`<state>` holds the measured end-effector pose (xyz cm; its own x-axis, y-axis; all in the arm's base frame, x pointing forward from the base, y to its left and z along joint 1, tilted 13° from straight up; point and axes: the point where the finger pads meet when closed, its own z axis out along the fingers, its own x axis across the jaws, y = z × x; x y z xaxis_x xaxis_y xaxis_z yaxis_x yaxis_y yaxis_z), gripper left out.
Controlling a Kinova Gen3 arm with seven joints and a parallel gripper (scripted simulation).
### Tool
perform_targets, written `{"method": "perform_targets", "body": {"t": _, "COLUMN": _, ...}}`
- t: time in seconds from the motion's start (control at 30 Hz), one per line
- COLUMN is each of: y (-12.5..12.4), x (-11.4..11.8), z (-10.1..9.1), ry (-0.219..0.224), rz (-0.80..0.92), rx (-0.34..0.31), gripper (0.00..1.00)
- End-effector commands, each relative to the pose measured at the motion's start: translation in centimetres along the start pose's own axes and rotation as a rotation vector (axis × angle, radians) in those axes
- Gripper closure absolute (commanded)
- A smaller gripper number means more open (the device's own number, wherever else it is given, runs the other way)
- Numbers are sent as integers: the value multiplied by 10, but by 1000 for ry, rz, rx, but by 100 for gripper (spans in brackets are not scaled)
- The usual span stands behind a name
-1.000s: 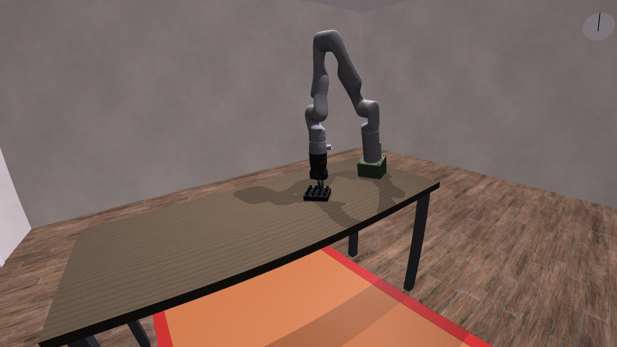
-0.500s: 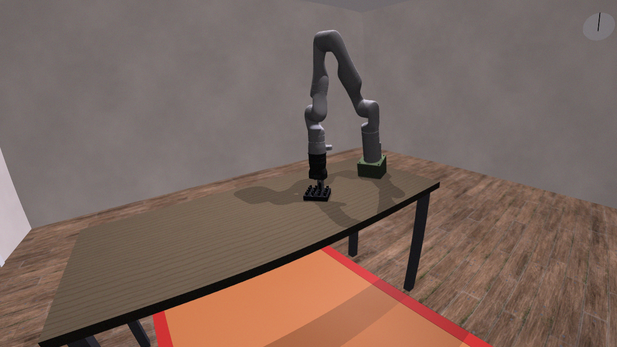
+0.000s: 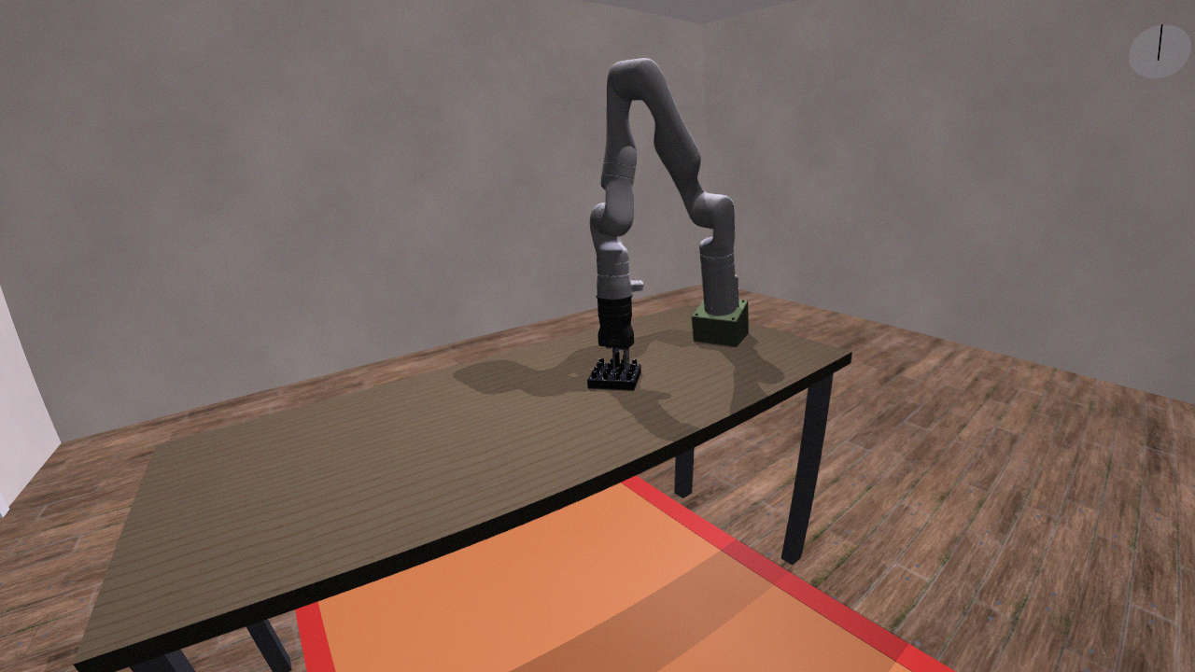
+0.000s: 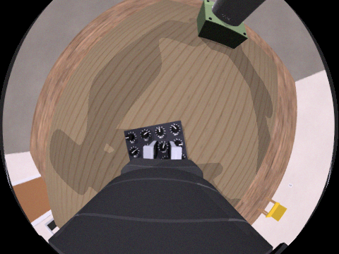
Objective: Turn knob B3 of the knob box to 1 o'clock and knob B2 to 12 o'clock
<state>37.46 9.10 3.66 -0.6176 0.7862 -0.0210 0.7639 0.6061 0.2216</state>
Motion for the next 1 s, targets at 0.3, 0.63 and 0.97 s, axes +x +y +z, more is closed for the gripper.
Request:
{"method": "perform_targets", "body": {"t": 0.3, "y": 0, "x": 0, "z": 0, "ry": 0, "rz": 0, "rx": -1, "gripper": 54}}
{"method": "perform_targets", "body": {"t": 0.63, "y": 0, "x": 0, "z": -1, "ry": 0, "rz": 0, "rx": -1, "gripper": 54}}
{"method": "perform_targets", "body": {"t": 0.97, "y": 0, "x": 0, "z": -16, "ry": 0, "rz": 0, "rx": -1, "gripper": 54}}
